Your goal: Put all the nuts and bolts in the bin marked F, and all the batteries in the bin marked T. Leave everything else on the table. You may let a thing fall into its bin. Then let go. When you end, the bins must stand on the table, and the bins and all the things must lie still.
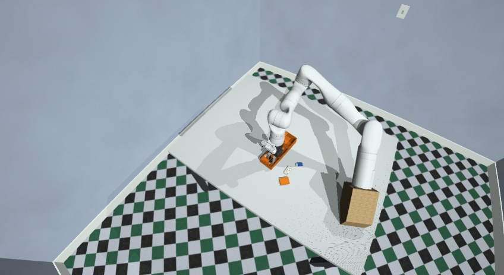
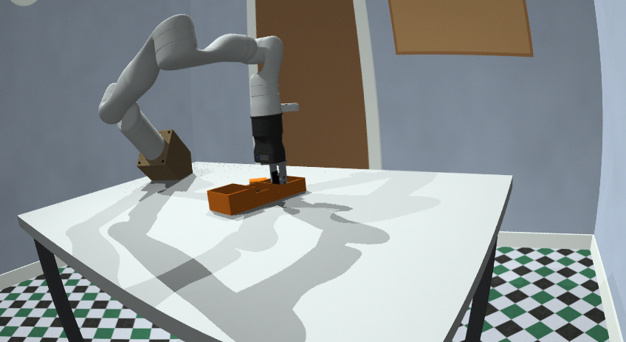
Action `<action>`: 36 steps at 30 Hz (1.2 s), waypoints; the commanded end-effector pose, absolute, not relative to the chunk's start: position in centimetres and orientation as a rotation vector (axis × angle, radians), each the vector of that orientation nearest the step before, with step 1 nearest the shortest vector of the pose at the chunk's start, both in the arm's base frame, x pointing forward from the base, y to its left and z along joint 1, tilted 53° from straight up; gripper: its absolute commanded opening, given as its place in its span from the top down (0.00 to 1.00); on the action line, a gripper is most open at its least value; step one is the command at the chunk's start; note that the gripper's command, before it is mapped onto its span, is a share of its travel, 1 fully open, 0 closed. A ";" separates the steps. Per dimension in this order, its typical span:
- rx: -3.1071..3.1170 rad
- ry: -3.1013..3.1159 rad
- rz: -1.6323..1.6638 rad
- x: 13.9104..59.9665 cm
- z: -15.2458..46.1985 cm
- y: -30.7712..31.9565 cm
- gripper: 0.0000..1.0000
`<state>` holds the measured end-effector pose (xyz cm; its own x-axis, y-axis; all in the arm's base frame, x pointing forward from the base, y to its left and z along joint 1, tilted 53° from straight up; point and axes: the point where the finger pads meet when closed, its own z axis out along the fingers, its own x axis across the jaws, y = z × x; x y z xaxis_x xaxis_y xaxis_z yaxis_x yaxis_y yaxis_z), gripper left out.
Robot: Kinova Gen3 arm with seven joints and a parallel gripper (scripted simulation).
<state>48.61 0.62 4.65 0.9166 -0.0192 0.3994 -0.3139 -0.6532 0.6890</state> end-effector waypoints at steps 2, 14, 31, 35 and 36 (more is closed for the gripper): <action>2.249 -0.235 0.460 48.6 4.7 0.7 0.46; 2.249 -0.235 0.460 48.5 5.1 1.2 0.46; 2.249 -0.235 0.460 48.0 6.3 2.7 0.46; 2.249 -0.235 0.460 47.7 6.9 3.5 0.46; 2.249 -0.235 0.460 47.6 7.2 3.9 0.46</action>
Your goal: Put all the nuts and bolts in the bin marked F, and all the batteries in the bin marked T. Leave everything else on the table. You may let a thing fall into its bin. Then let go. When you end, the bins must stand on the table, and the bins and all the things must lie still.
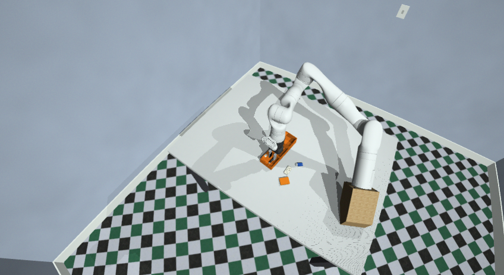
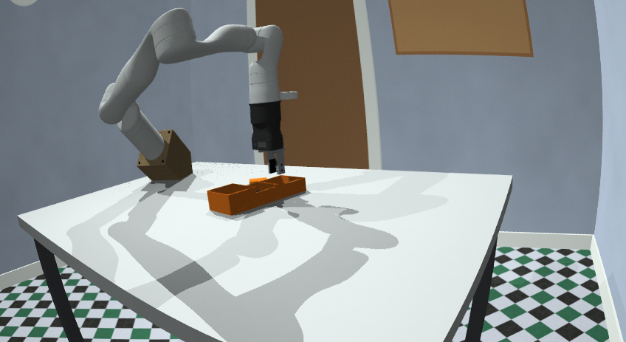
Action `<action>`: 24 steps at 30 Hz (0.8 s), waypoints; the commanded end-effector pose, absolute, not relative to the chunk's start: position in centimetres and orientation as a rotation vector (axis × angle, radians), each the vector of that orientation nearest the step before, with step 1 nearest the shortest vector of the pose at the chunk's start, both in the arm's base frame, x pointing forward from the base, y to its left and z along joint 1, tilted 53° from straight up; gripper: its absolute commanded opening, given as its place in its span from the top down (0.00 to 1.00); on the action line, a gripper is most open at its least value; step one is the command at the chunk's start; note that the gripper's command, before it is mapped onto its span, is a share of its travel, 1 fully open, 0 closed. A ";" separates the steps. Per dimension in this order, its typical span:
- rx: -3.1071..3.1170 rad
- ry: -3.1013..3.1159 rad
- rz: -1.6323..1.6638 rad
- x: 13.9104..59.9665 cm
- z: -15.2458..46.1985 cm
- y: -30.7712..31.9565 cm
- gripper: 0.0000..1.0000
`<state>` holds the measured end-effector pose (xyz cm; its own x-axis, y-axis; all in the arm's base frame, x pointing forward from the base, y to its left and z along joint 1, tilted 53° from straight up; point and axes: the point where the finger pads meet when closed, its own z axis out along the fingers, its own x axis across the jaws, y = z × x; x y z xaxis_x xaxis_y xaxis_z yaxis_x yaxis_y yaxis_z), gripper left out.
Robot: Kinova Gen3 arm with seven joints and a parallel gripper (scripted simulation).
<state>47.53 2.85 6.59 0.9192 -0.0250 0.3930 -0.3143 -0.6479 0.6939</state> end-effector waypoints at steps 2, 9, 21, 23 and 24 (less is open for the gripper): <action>2.249 -0.235 0.460 47.4 7.8 4.6 0.46; 2.249 -0.235 0.460 47.4 7.8 4.6 0.46; 2.249 -0.235 0.460 46.5 10.0 7.3 0.00; 2.249 -0.235 0.460 46.3 10.5 7.9 0.00; 2.249 -0.235 0.460 46.2 10.7 8.2 0.00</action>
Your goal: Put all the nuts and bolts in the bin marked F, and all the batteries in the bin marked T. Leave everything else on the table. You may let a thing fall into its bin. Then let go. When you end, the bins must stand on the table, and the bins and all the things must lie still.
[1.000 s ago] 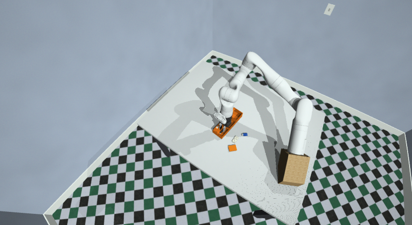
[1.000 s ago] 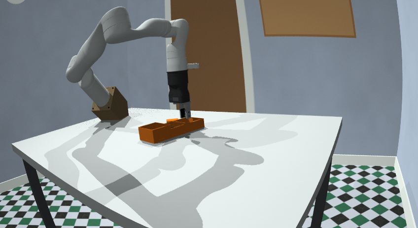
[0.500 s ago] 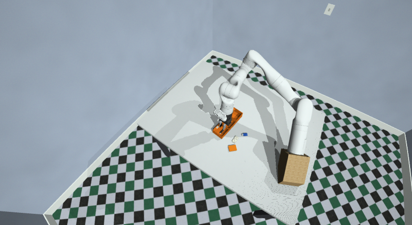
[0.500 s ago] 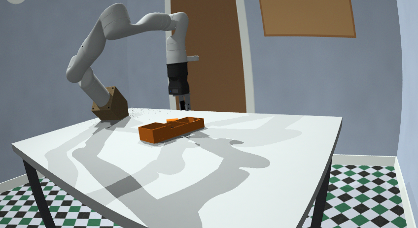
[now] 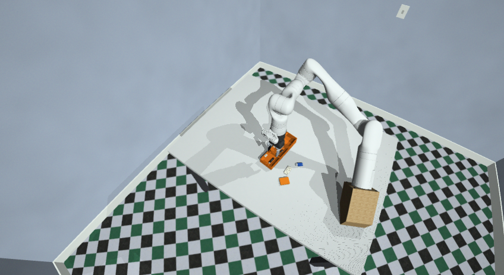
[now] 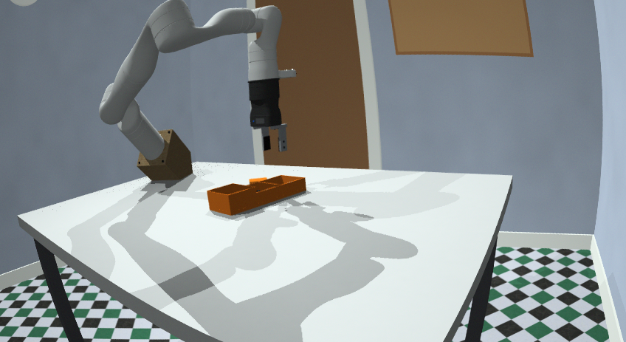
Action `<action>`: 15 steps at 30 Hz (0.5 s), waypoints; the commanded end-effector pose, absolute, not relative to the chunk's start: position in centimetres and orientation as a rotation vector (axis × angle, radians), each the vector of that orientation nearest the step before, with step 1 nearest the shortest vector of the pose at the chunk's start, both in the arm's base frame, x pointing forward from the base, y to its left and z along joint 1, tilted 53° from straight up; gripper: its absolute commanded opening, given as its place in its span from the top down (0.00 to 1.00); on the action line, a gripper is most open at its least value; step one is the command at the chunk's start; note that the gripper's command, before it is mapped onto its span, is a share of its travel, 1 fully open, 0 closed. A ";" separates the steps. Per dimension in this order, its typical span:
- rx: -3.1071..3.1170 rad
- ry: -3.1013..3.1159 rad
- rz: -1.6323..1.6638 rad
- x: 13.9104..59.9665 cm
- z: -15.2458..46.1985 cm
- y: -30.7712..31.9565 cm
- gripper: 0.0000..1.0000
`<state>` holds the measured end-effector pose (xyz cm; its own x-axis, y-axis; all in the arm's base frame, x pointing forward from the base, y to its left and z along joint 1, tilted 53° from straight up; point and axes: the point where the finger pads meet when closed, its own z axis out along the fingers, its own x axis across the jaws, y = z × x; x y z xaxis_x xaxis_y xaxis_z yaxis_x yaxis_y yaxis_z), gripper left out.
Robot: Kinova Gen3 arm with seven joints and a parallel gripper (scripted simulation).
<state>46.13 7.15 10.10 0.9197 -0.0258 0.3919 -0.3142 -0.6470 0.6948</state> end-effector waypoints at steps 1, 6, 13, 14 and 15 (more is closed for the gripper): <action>2.249 -0.235 0.460 46.1 10.9 8.5 0.00; 2.249 -0.235 0.460 45.7 11.9 9.8 0.00; 2.249 -0.235 0.460 45.1 13.4 11.6 0.00; 2.249 -0.235 0.460 45.0 13.6 11.9 0.00; 2.249 -0.235 0.460 44.9 13.8 12.2 0.00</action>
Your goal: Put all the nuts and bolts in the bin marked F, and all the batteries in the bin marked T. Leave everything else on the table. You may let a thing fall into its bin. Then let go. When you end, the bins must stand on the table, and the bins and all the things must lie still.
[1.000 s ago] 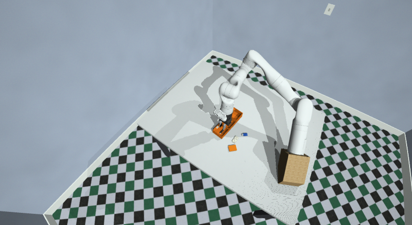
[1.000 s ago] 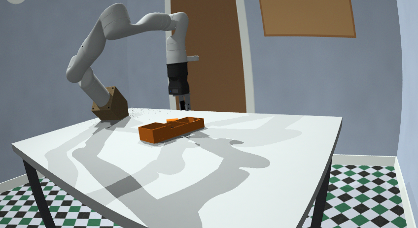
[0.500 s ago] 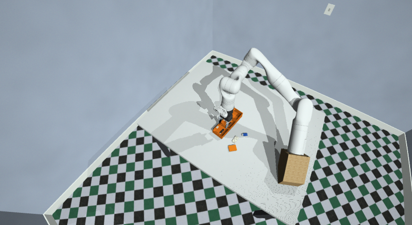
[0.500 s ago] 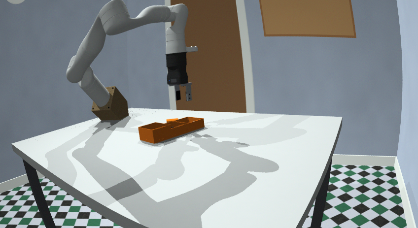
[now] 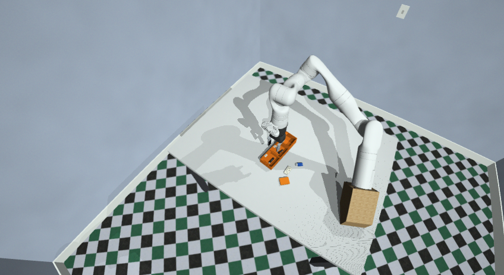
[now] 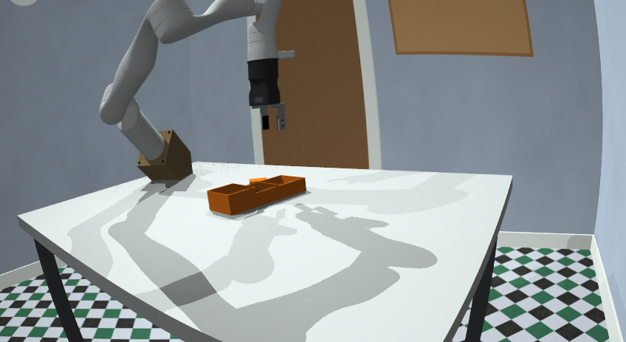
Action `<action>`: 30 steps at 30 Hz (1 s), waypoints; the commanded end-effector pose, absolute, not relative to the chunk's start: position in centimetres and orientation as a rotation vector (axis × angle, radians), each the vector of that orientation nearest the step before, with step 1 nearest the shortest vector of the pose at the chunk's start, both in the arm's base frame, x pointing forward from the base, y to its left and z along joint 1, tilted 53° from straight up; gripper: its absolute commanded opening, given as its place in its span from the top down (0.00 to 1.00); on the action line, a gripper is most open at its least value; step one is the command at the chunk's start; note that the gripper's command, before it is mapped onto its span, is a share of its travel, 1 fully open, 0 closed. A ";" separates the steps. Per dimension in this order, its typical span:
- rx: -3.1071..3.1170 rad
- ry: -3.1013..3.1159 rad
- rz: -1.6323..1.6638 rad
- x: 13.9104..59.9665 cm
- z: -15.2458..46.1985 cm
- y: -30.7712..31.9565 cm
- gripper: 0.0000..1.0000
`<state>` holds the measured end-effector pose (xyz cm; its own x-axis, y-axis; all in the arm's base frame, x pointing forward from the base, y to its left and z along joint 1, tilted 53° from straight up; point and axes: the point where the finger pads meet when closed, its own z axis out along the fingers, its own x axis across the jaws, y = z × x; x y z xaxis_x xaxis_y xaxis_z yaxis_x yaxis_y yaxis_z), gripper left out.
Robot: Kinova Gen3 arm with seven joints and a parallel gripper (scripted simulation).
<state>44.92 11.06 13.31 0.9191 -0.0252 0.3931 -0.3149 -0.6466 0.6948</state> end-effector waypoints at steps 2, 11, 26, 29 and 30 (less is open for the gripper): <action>2.249 -0.235 0.460 44.7 14.3 12.8 0.00; 2.249 -0.235 0.460 44.0 15.9 14.7 0.00; 2.249 -0.235 0.460 44.0 15.9 14.7 0.00; 2.249 -0.235 0.460 44.0 15.9 14.7 0.00; 2.249 -0.235 0.460 44.0 15.9 14.7 0.00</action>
<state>44.05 14.65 15.87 0.9165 -0.0195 0.3995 -0.3142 -0.6532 0.6890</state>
